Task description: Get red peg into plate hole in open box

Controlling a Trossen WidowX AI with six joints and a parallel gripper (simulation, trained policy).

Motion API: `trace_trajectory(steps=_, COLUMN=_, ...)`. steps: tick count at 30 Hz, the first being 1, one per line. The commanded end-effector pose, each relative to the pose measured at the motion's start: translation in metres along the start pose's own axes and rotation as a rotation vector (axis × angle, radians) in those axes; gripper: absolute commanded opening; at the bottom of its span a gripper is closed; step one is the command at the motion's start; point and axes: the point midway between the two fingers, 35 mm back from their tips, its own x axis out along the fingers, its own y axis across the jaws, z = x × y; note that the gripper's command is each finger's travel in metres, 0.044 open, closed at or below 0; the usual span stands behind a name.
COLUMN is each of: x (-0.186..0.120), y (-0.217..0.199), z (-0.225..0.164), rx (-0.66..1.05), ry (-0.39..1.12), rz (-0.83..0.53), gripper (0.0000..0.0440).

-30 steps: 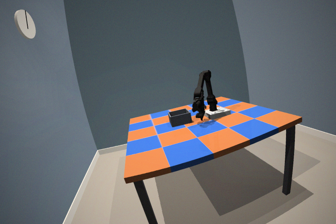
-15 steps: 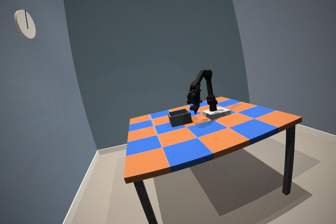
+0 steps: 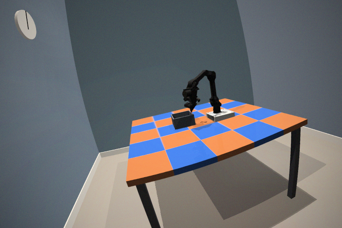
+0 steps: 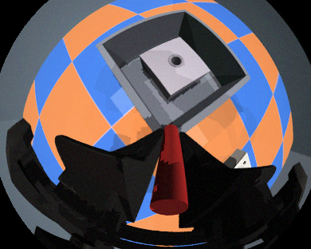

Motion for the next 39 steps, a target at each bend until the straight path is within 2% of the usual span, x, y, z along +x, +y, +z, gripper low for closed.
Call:
trace_trajectory(steps=1, x=0.004, y=0.000, z=0.016, rx=0.024, ry=-0.013, rz=-0.003, gripper=0.0000)
trace_trajectory(steps=16, x=0.044, y=-0.003, z=0.077, rx=0.057, ry=-0.011, rz=0.000, gripper=0.0000)
trace_trajectory(steps=28, x=0.082, y=0.000, z=0.093, rx=-0.031, ry=0.051, rz=0.032, gripper=0.0001)
trace_trajectory(steps=30, x=0.089, y=0.000, z=0.091, rx=-0.052, ry=0.069, rz=0.036, gripper=0.0020)
trace_trajectory(steps=35, x=0.103, y=0.001, z=0.089, rx=-0.084, ry=0.107, rz=0.043, gripper=0.0134)
trace_trajectory(steps=39, x=0.105, y=0.004, z=0.100, rx=-0.107, ry=0.107, rz=0.058, gripper=0.0158)
